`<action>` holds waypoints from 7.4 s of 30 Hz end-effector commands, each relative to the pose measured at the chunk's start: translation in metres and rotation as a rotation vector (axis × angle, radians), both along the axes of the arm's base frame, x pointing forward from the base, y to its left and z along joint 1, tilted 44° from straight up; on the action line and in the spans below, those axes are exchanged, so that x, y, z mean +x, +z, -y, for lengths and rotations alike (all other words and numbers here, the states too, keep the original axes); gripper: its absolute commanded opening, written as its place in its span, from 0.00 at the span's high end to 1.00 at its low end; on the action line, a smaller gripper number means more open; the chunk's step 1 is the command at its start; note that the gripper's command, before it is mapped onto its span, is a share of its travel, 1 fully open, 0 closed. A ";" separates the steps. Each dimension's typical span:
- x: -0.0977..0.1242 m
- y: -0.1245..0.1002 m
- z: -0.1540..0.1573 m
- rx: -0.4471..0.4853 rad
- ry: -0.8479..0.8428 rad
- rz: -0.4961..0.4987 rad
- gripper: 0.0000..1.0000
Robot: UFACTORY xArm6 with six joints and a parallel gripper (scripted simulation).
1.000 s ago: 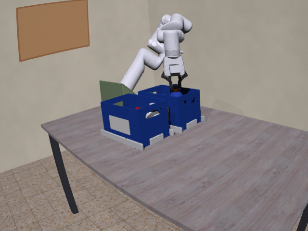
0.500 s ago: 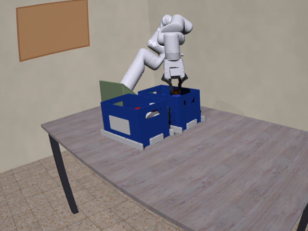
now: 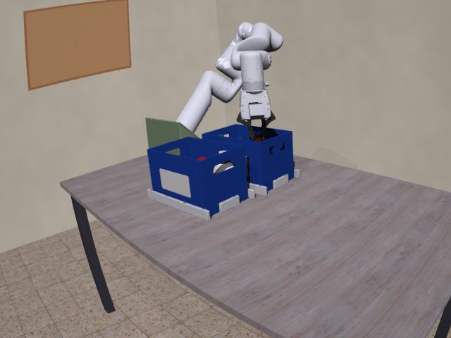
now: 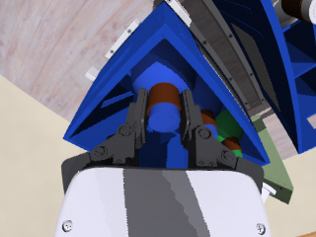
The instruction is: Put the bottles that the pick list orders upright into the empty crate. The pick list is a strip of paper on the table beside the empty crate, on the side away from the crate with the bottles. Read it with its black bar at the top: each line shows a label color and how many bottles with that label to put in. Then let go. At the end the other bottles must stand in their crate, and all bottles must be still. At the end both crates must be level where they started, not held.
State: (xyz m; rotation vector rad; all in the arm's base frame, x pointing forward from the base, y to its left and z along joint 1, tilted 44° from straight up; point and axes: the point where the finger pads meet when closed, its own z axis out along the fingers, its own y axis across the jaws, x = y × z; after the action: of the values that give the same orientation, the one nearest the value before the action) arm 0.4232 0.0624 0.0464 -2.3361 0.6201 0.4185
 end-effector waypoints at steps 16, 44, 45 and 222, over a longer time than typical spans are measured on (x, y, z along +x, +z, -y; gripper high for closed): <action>0.001 -0.004 -0.004 -0.001 -0.002 0.004 1.00; -0.001 -0.014 -0.013 -0.001 -0.002 0.004 1.00; -0.001 -0.014 -0.013 -0.001 -0.002 0.004 1.00; -0.120 0.307 -0.054 -0.001 -0.001 0.004 0.35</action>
State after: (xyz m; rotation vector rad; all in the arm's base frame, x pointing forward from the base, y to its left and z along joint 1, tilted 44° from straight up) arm 0.3080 0.1130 0.3424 -2.3370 0.6188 0.4151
